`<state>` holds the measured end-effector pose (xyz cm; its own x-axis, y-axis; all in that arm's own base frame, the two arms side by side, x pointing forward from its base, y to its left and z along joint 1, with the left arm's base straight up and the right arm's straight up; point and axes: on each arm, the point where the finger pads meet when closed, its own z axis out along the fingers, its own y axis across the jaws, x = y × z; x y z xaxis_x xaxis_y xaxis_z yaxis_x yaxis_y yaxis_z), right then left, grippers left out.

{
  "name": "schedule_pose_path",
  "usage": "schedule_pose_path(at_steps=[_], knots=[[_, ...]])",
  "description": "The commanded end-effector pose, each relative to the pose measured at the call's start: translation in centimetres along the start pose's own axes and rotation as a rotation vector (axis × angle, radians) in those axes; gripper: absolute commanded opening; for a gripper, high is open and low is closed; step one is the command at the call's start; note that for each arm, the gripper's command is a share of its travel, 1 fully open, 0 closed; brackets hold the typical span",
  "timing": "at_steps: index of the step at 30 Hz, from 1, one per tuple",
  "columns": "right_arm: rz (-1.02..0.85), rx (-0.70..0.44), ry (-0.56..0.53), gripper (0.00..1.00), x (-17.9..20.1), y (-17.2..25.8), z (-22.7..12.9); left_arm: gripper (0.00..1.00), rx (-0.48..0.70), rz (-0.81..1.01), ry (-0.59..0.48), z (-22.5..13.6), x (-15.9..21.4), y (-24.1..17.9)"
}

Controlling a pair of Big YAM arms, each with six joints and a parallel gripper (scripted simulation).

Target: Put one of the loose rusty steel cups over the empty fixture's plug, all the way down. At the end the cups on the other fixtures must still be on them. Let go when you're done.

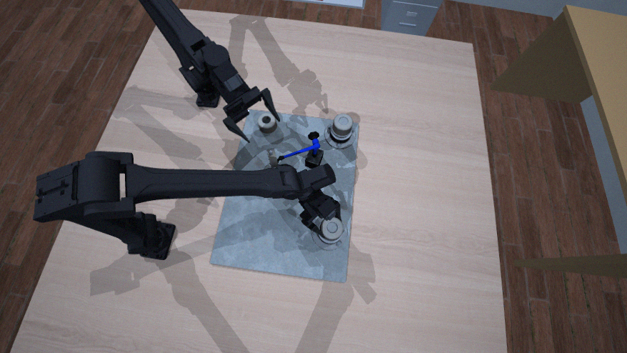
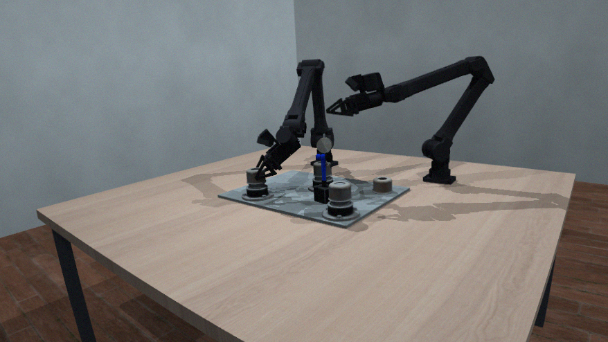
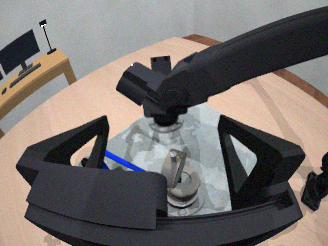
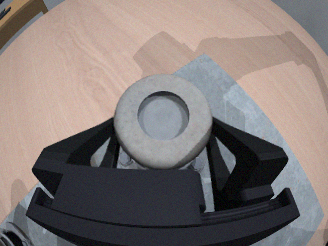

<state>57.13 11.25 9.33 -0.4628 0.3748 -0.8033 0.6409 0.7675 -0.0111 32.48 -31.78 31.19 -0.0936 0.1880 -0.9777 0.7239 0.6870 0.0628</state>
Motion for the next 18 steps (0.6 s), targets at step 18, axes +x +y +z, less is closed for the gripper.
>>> schedule_pose_path(at_steps=[18], knots=[[0.073,-0.057,-0.044,0.67,-3.4,2.7,-1.7,1.00,0.252,0.090,-0.060,5.2,-2.6,6.5]])
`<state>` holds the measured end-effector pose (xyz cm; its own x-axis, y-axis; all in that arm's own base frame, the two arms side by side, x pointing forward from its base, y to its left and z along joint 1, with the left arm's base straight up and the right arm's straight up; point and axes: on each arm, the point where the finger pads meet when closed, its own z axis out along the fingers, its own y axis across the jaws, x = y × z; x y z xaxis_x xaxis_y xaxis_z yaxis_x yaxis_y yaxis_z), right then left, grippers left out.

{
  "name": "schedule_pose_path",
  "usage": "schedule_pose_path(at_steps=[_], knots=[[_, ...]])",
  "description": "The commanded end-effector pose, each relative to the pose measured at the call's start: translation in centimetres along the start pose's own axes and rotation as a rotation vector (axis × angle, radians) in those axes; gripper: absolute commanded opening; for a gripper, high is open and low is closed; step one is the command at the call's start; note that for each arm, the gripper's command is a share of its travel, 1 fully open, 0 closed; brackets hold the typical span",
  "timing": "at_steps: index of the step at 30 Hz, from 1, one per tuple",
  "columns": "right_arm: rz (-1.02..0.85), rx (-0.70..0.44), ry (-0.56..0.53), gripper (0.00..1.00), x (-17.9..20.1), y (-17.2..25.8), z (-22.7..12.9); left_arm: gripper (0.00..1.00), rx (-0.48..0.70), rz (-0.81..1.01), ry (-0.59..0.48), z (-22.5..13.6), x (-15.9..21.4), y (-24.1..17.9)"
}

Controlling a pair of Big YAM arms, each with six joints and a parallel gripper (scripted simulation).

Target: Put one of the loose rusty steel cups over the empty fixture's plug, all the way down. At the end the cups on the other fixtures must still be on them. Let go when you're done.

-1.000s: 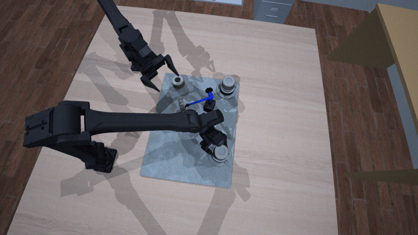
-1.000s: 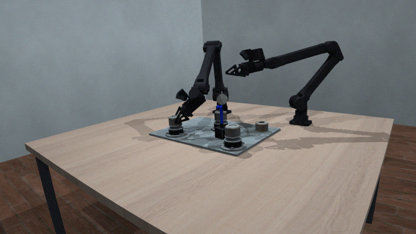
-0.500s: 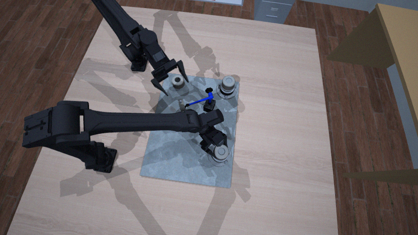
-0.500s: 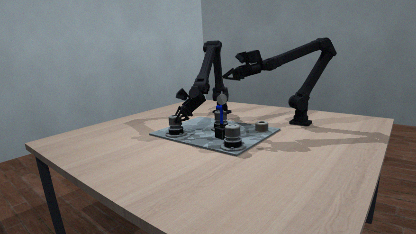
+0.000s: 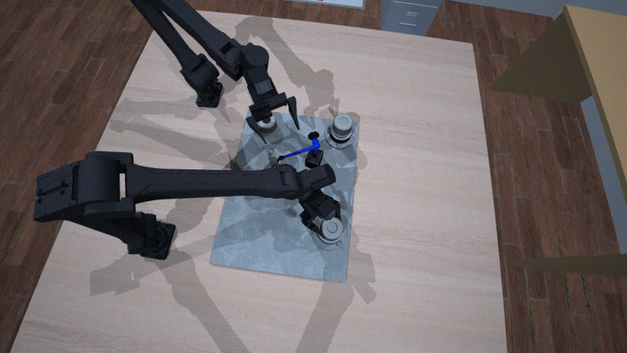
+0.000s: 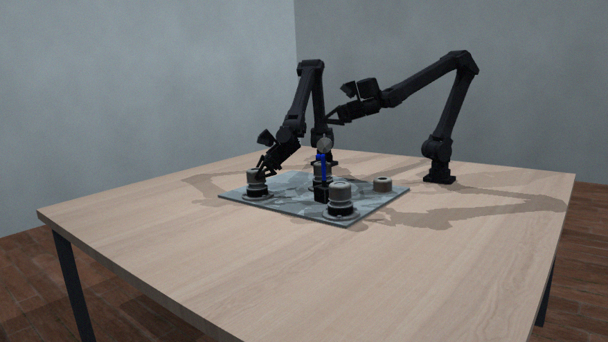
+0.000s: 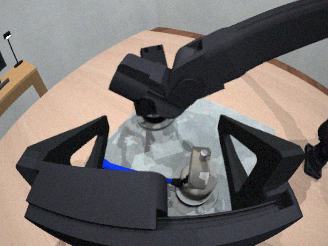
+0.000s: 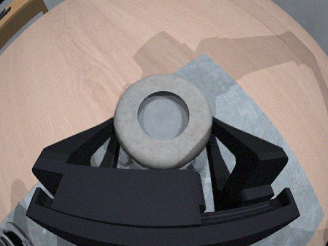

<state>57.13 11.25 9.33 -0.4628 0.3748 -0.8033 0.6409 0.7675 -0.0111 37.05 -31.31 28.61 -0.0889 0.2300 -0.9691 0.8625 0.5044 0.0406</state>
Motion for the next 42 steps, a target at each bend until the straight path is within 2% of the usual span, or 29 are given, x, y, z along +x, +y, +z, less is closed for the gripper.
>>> schedule_pose_path(at_steps=[1,18,33,36,42], knots=[[0.073,-0.057,-0.044,0.67,-3.4,2.7,-1.7,1.00,0.035,0.072,-0.084,1.0,-4.5,3.9],[0.073,-0.057,-0.044,0.67,-3.4,2.7,-1.7,1.00,0.227,0.075,-0.111,-0.1,-1.6,8.3],[0.073,-0.057,-0.044,0.67,-3.4,2.7,-1.7,1.00,0.247,0.061,-0.112,0.1,-1.6,7.8],[0.073,-0.057,-0.044,1.00,-3.4,2.7,-1.7,1.00,0.247,0.061,-0.112,0.1,-1.6,7.8],[0.060,-0.045,-0.036,1.00,-2.3,1.6,-1.7,1.00,0.249,0.055,-0.107,0.2,-1.3,7.8]])
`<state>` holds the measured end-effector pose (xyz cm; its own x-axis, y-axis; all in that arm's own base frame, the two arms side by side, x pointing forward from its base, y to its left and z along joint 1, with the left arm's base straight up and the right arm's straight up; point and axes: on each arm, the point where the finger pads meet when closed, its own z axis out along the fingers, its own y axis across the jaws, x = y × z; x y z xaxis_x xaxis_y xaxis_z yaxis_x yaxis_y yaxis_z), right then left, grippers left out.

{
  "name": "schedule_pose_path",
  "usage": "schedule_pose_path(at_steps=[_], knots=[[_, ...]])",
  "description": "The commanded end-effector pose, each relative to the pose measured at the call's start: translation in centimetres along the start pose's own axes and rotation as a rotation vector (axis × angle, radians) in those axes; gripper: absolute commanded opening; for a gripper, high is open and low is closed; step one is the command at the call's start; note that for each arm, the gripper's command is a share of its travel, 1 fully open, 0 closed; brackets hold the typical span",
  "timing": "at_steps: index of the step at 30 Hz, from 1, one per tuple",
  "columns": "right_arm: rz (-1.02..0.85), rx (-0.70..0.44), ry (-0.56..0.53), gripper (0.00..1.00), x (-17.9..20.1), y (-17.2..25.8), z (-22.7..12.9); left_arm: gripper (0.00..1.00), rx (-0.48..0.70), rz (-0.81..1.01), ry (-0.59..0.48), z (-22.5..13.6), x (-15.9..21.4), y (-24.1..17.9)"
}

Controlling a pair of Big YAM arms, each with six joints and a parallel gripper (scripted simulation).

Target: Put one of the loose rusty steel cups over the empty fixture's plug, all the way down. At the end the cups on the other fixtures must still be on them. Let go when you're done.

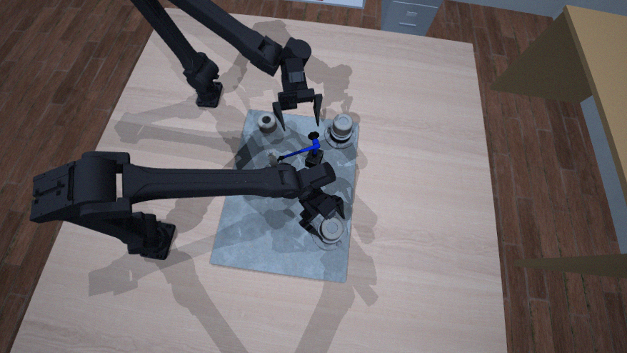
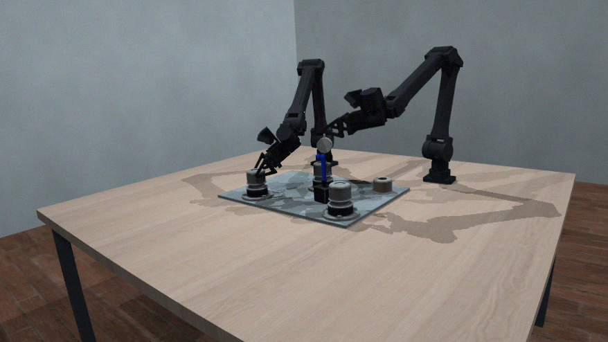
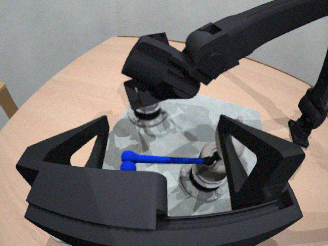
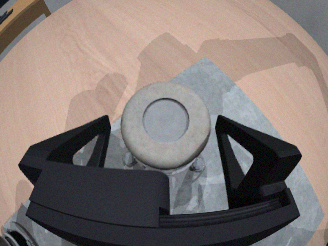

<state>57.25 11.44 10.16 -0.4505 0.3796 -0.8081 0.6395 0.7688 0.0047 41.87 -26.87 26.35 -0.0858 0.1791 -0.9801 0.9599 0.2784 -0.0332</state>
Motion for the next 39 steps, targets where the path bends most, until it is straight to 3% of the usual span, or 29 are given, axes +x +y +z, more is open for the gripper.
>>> schedule_pose_path(at_steps=[1,9,17,20,24,32,39], knots=[[0.048,-0.035,-0.028,1.00,-1.6,1.4,-1.1,1.00,-0.006,0.079,-0.048,0.7,-4.1,1.7],[0.031,-0.027,-0.018,1.00,-1.0,0.7,-3.8,1.00,-0.006,0.079,-0.048,0.7,-4.1,1.7],[0.112,-0.084,-0.054,1.00,-5.2,1.3,-11.1,1.00,-0.006,0.079,-0.048,0.7,-4.1,1.7],[0.112,-0.083,-0.048,1.00,-5.4,1.4,-11.7,1.00,-0.006,0.079,-0.048,0.7,-4.1,1.7],[0.034,-0.018,0.056,1.00,-4.8,0.9,-8.4,1.00,-0.006,0.079,-0.048,0.7,-4.1,1.7],[-0.004,0.000,0.254,1.00,-5.4,0.6,-3.7,1.00,-0.006,0.079,-0.048,0.7,-4.1,1.7],[0.018,-0.005,0.307,1.00,-5.3,0.7,-2.8,1.00,-0.006,0.079,-0.048,0.7,-4.1,1.7]])
